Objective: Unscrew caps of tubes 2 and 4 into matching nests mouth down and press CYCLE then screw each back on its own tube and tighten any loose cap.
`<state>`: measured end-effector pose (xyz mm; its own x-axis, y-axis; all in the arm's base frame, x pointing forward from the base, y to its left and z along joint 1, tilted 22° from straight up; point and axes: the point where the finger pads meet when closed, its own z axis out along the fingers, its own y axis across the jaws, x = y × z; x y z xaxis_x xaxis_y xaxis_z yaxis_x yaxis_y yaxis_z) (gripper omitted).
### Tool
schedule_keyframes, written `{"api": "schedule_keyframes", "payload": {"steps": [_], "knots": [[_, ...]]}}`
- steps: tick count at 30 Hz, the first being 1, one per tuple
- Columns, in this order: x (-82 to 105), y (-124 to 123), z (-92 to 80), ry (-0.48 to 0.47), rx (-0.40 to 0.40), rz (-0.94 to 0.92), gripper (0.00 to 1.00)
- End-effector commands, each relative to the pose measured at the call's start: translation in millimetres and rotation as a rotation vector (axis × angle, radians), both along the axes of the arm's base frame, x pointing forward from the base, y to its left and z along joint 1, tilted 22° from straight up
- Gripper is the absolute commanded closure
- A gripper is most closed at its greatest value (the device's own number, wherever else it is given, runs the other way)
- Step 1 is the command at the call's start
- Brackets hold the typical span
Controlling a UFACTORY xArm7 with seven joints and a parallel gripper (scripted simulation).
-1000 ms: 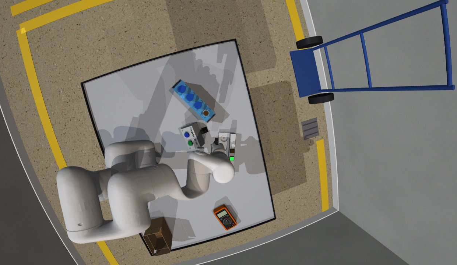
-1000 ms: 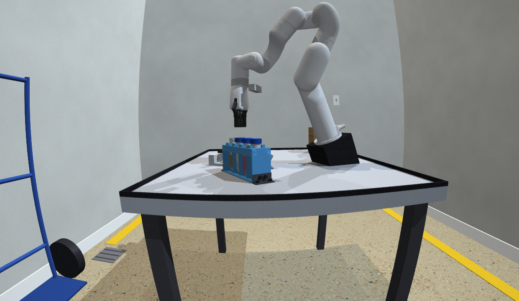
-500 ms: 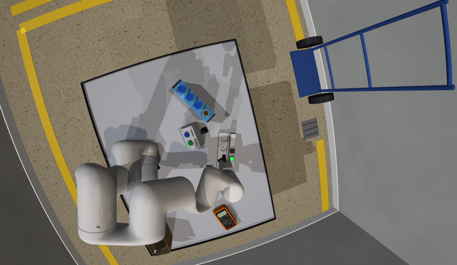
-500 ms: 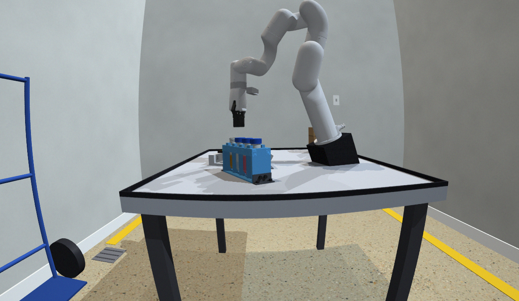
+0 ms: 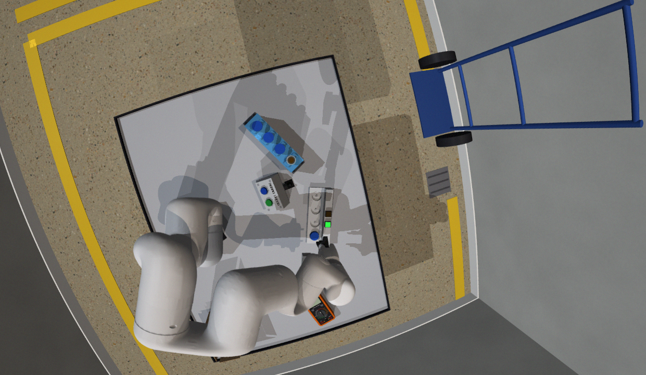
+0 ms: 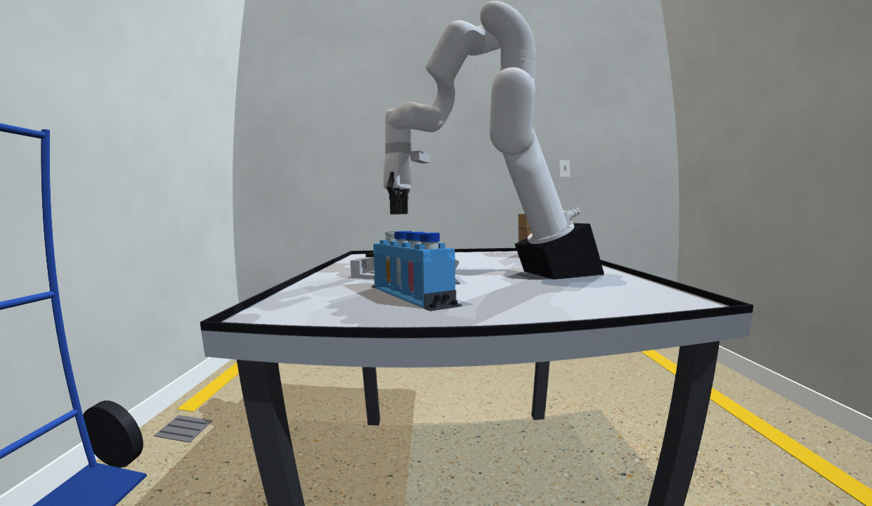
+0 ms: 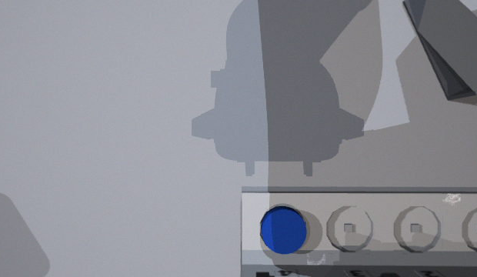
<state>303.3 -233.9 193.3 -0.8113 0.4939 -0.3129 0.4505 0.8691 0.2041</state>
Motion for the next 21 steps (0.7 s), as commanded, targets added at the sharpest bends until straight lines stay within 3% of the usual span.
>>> {"api": "schedule_keyframes", "payload": {"steps": [1,4,21], "knots": [[2.0,-3.9,0.9,-0.004,0.002,0.002,0.54],[2.0,-4.0,0.9,-0.004,0.002,0.002,0.54],[30.1,-1.7,-68.8,-0.003,0.003,0.002,0.54]]}}
